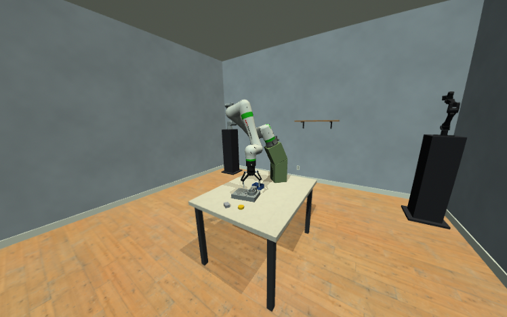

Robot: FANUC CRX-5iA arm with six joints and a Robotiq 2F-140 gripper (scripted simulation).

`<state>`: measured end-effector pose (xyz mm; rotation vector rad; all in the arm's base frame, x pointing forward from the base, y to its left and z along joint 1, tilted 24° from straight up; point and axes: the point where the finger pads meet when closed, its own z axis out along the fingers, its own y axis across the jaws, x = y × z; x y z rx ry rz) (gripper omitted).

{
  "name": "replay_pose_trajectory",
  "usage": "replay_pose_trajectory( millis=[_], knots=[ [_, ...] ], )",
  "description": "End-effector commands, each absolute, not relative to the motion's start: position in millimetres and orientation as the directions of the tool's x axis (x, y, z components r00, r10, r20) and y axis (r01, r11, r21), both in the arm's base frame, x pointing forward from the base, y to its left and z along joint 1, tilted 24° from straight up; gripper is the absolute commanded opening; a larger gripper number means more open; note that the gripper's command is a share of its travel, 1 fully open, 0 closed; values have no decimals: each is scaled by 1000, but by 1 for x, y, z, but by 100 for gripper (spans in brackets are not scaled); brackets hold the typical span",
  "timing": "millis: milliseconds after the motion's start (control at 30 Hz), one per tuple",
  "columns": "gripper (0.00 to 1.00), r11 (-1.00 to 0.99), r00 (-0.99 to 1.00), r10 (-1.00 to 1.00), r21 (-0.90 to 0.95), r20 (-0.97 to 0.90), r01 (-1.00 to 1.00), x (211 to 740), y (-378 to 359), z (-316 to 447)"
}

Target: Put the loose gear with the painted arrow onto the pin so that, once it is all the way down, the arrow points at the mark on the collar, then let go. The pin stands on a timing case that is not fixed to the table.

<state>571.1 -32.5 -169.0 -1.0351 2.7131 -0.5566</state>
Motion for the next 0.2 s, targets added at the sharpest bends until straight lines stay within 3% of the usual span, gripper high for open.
replay_pose_trajectory(
  millis=[0, 167],
  knots=[
    [100, 687, -740, -672, -407, -38, -602, 571, -32, -169],
    [100, 687, -740, -672, -407, -38, -602, 571, -32, -169]
  ],
)
